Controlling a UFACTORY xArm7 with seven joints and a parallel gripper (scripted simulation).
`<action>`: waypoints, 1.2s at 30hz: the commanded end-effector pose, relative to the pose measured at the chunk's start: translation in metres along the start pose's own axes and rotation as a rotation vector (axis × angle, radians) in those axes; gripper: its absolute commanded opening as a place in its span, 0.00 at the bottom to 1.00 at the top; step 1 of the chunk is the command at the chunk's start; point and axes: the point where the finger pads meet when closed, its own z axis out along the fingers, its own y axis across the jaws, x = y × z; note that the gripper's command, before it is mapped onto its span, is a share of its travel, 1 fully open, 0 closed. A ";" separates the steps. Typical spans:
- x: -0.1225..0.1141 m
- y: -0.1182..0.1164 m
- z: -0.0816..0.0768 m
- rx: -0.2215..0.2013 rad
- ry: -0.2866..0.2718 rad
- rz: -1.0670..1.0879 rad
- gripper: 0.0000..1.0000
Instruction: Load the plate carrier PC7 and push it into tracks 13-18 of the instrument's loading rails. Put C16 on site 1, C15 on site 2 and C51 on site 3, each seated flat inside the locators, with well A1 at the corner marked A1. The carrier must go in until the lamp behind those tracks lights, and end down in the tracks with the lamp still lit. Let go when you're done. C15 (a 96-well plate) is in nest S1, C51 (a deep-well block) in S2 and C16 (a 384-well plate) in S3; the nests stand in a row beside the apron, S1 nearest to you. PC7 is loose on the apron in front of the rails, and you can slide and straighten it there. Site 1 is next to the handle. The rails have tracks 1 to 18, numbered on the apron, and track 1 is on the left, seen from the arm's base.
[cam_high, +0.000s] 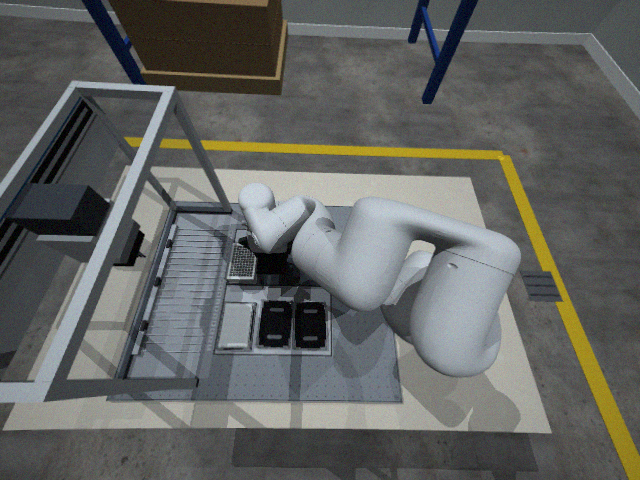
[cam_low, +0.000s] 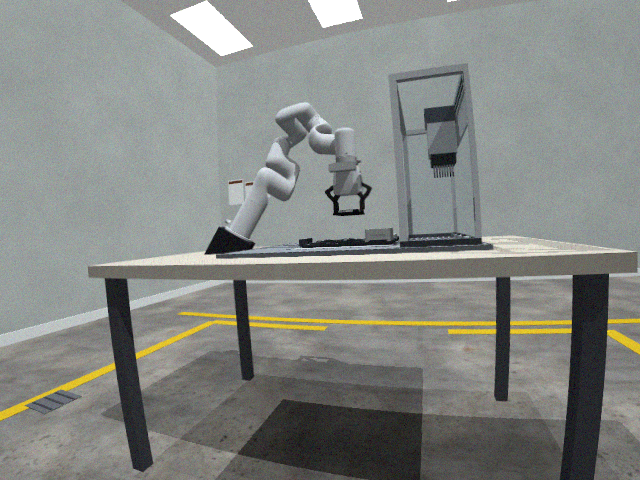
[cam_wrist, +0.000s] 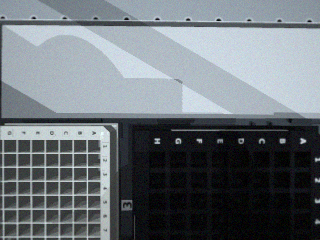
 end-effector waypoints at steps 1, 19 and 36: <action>0.001 -0.001 0.008 0.004 0.002 0.000 0.00; 0.001 -0.001 0.035 0.003 0.002 0.000 0.00; 0.001 -0.001 0.060 0.003 0.002 0.000 0.00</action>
